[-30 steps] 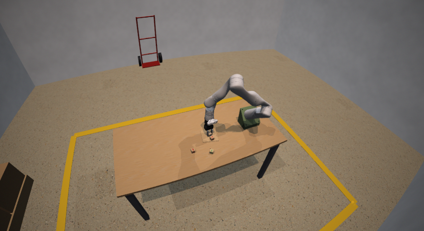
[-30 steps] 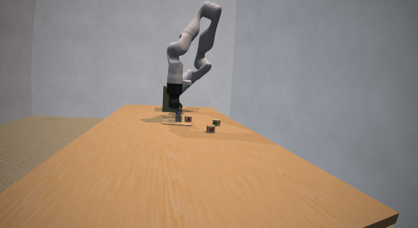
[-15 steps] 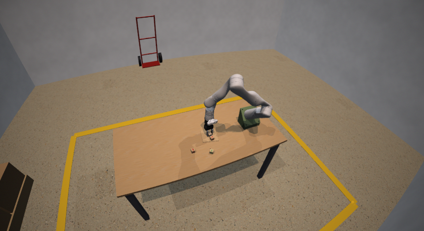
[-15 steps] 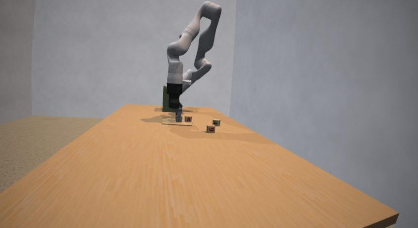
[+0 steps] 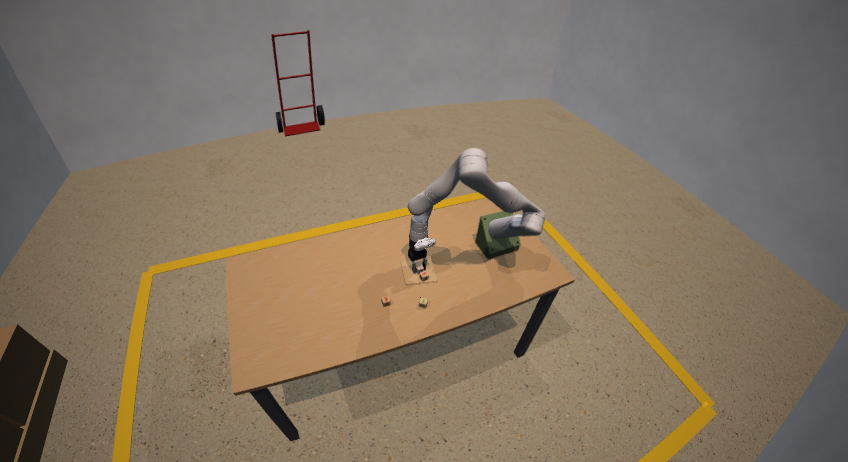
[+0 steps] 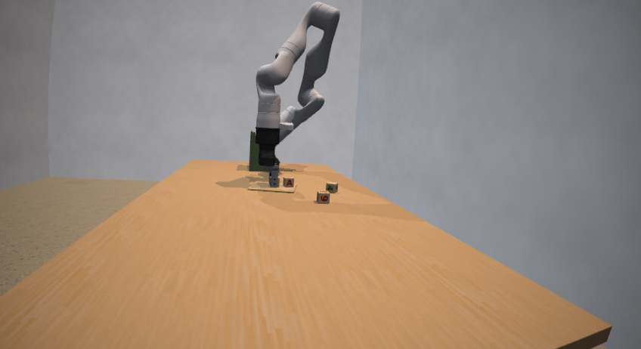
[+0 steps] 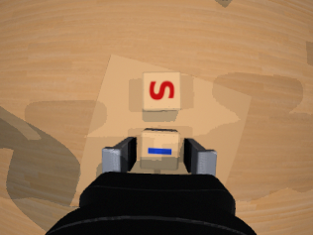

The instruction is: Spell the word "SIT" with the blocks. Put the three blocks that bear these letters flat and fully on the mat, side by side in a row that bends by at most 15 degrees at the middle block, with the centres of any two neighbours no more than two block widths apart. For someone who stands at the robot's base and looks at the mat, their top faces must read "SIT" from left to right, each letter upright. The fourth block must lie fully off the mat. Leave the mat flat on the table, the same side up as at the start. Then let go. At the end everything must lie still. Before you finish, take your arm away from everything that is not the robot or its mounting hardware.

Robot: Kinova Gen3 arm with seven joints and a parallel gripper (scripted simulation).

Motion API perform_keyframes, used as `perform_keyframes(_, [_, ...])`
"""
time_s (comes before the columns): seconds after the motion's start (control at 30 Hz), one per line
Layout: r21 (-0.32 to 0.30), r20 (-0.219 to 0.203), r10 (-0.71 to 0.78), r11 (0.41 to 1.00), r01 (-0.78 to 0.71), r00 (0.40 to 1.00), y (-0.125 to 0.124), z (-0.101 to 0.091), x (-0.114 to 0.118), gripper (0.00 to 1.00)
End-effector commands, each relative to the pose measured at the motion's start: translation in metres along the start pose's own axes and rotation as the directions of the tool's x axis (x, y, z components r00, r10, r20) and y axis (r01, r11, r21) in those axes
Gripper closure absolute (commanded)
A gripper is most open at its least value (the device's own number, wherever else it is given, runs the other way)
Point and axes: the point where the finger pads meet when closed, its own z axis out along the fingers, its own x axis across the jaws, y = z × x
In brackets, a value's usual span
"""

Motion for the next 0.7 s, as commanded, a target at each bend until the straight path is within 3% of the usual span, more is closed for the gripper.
perform_keyframes(0.0, [0.000, 0.000, -0.009, 1.000, 0.009, 1.000, -0.001, 0.001, 0.000, 0.13])
perform_keyframes(0.2, [-0.001, -0.003, -0.011, 1.000, 0.011, 1.000, -0.001, -0.010, 0.002, 0.13])
perform_keyframes(0.5, [-0.003, -0.005, -0.013, 1.000, 0.013, 1.000, 0.000, -0.056, 0.003, 0.13])
perform_keyframes(0.57, [-0.003, -0.005, -0.013, 1.000, 0.013, 1.000, 0.000, -0.056, 0.003, 0.13])
perform_keyframes(0.67, [-0.003, -0.005, -0.013, 1.000, 0.013, 1.000, -0.001, -0.071, 0.003, 0.13])
